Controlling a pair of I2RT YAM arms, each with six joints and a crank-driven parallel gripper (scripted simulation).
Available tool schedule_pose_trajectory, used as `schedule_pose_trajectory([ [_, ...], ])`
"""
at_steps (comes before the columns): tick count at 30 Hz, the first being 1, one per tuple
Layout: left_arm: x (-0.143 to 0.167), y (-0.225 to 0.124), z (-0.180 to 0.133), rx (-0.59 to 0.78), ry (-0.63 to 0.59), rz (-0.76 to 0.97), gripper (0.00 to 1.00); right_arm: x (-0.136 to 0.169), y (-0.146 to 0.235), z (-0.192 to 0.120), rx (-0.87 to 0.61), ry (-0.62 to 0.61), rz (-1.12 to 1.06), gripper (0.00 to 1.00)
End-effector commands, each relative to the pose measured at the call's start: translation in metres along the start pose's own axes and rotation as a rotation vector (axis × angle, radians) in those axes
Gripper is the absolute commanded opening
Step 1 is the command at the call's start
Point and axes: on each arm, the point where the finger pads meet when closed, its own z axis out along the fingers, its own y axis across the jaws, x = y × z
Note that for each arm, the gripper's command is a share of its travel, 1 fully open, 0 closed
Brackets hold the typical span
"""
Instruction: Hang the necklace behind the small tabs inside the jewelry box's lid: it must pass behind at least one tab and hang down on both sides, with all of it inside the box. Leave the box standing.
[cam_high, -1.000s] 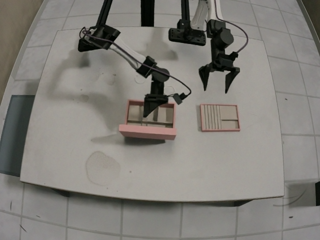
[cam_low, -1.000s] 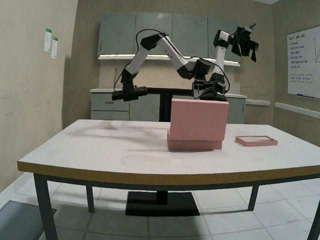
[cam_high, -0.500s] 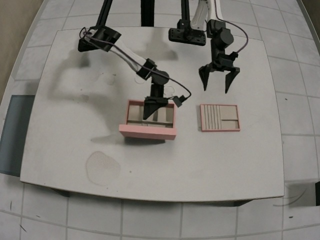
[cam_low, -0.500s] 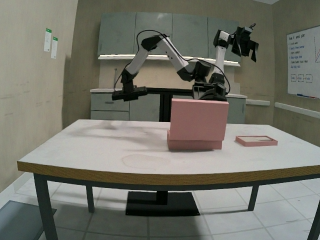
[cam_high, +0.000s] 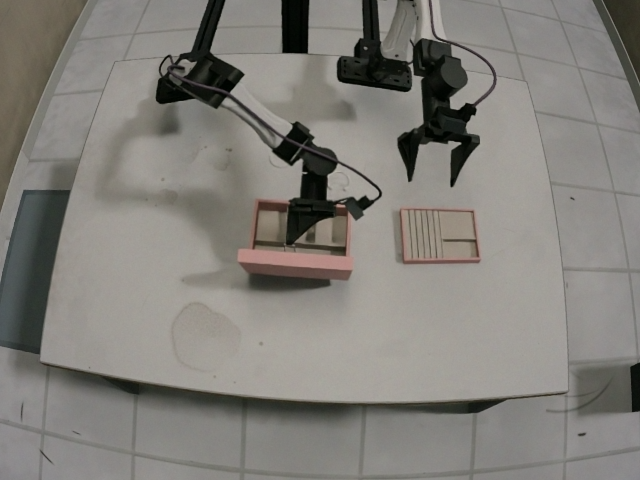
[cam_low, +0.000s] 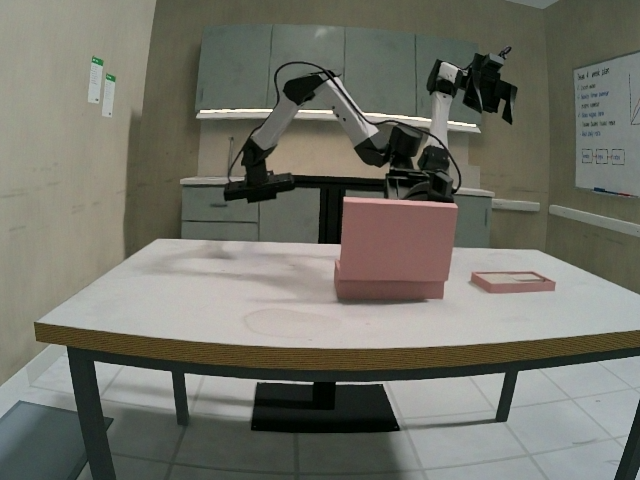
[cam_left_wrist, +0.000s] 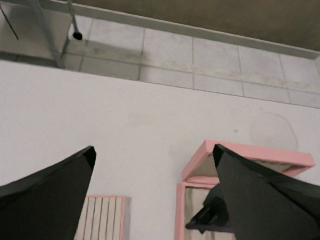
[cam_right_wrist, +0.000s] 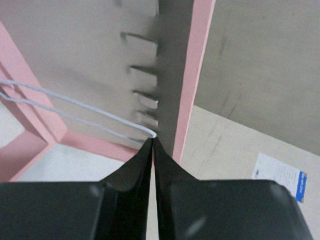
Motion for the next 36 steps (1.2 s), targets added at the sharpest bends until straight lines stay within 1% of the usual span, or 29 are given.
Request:
schedule_pose_trajectory([
  [1, -0.020, -0.005, -0.004, 0.019, -0.066, 0.009, 1.00, -0.006, -0.013, 0.008, 0.036, -0.012, 0.051, 0.00],
  [4, -0.020, -0.005, -0.004, 0.019, -0.066, 0.009, 1.00, -0.006, -0.023, 0.008, 0.048, -0.014, 0.069, 0.00],
  [7, -0.020, -0.005, -0.004, 0.019, -0.066, 0.009, 1.00, -0.008, -0.022, 0.006, 0.047, -0.018, 0.066, 0.00],
  [9, -0.020, -0.005, -0.004, 0.019, -0.066, 0.009, 1.00, -0.005, -0.007, 0.013, 0.018, -0.007, 0.025, 0.00],
  [14, -0.020, -0.005, -0.004, 0.019, -0.066, 0.009, 1.00, -0.004, -0.017, 0.015, 0.019, -0.009, 0.023, 0.00],
  [16, -0.020, -0.005, -0.004, 0.019, -0.066, 0.009, 1.00, -0.005, -0.006, 0.018, 0.003, -0.007, 0.000, 0.00],
  [17, -0.020, -0.005, -0.004, 0.019, -0.066, 0.009, 1.00, -0.004, -0.012, 0.018, 0.006, -0.007, 0.004, 0.00],
  [24, -0.020, -0.005, -0.004, 0.019, -0.066, 0.009, 1.00, -0.004, -0.011, 0.023, 0.002, -0.007, -0.002, 0.00],
  [25, -0.020, -0.005, -0.004, 0.019, -0.066, 0.009, 1.00, -0.004, -0.024, 0.019, 0.019, -0.009, 0.020, 0.00],
  [27, -0.020, -0.005, -0.004, 0.019, -0.066, 0.009, 1.00, -0.004, -0.006, 0.027, -0.005, -0.005, -0.011, 0.00],
  [28, -0.020, -0.005, -0.004, 0.019, -0.066, 0.009, 1.00, -0.003, -0.013, 0.027, 0.003, -0.005, 0.001, 0.00],
  [29, -0.020, -0.005, -0.004, 0.019, -0.066, 0.009, 1.00, -0.004, -0.011, 0.029, 0.000, -0.005, -0.004, 0.00],
  [30, -0.020, -0.005, -0.004, 0.019, -0.066, 0.009, 1.00, -0.003, -0.016, 0.028, 0.005, -0.007, 0.004, 0.00],
  [31, -0.020, -0.005, -0.004, 0.019, -0.066, 0.009, 1.00, -0.004, -0.010, 0.030, -0.001, -0.005, -0.006, 0.00],
  [32, -0.020, -0.005, -0.004, 0.019, -0.066, 0.009, 1.00, -0.004, -0.016, 0.031, 0.004, -0.006, 0.002, 0.00],
  [33, -0.020, -0.005, -0.004, 0.019, -0.066, 0.009, 1.00, -0.004, -0.012, 0.032, 0.000, -0.006, -0.004, 0.00],
  [34, -0.020, -0.005, -0.004, 0.019, -0.066, 0.009, 1.00, -0.004, -0.017, 0.032, 0.005, -0.006, 0.004, 0.00],
  [35, -0.020, -0.005, -0.004, 0.019, -0.066, 0.009, 1.00, -0.004, -0.011, 0.034, -0.002, -0.005, -0.006, 0.00],
  [36, -0.020, -0.005, -0.004, 0.019, -0.066, 0.009, 1.00, -0.004, -0.016, 0.035, 0.003, -0.006, 0.001, 0.00],
])
